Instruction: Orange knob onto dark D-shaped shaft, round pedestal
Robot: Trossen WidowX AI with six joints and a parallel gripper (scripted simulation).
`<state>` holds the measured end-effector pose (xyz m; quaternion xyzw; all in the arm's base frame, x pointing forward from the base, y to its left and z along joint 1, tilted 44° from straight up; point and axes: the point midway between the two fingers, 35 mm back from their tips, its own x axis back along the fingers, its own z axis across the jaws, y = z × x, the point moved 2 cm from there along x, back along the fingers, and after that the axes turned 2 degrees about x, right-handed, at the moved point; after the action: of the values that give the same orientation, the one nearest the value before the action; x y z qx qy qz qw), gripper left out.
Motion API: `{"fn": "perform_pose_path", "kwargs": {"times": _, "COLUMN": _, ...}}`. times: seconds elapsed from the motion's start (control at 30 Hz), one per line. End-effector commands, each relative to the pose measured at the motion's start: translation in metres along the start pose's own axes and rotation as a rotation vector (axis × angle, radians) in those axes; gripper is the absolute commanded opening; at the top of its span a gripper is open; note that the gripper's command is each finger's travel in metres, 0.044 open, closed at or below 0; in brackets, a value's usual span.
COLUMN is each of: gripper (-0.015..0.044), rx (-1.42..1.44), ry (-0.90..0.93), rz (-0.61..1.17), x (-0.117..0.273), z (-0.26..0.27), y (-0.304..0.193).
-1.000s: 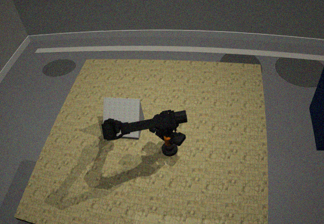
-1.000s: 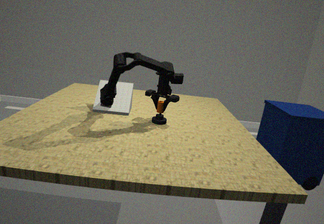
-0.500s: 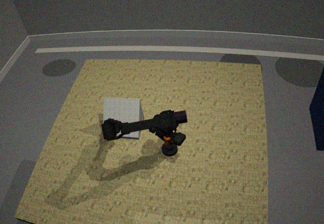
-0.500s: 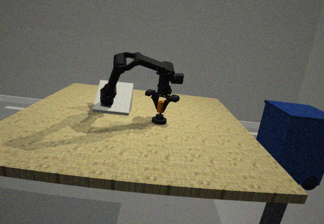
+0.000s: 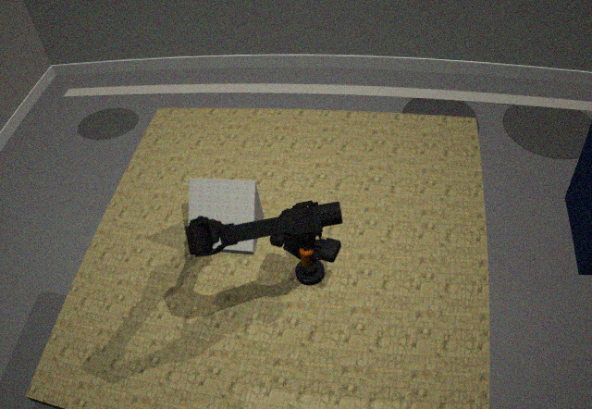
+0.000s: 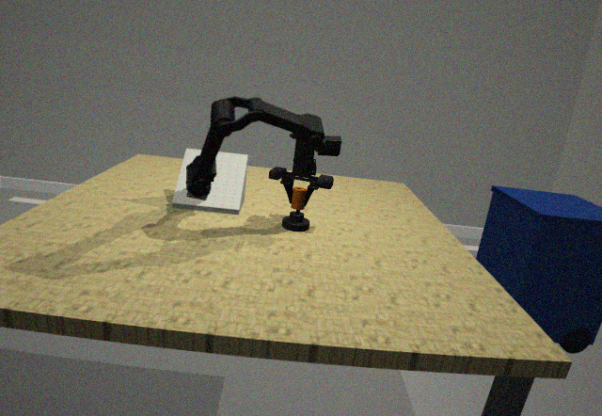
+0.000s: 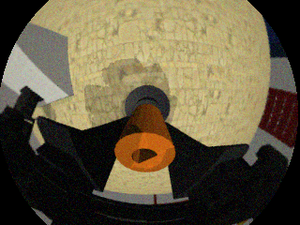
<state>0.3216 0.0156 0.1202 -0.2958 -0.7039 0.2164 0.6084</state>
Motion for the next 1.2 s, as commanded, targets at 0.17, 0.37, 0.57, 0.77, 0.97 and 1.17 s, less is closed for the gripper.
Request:
{"fn": "perform_pose_path", "kwargs": {"times": 0.17, "gripper": 0.0, "rx": 0.01, "ry": -0.004, "rz": 0.002, "x": -0.0015, "z": -0.0006, "y": -0.0005}}
{"fn": "perform_pose_path", "kwargs": {"times": 0.37, "gripper": 0.0, "rx": 0.011, "ry": -0.004, "rz": 0.002, "x": 0.0005, "z": -0.0005, "y": -0.001}}
{"fn": "perform_pose_path", "kwargs": {"times": 0.57, "gripper": 0.0, "rx": 0.036, "ry": -0.004, "rz": 0.002, "x": 0.003, "z": -0.0009, "y": -0.0022}}
{"fn": "perform_pose_path", "kwargs": {"times": 0.77, "gripper": 0.0, "rx": 0.22, "ry": -0.004, "rz": 0.002, "x": 0.0031, "z": -0.0014, "y": -0.001}}
{"fn": "perform_pose_path", "kwargs": {"times": 0.97, "gripper": 0.0, "rx": 0.22, "ry": -0.004, "rz": 0.002, "x": 0.0006, "z": -0.0004, "y": 0.0003}}
{"fn": "perform_pose_path", "kwargs": {"times": 1.17, "gripper": 0.0, "rx": 0.22, "ry": -0.004, "rz": 0.002, "x": -0.0011, "z": -0.0005, "y": 0.0}}
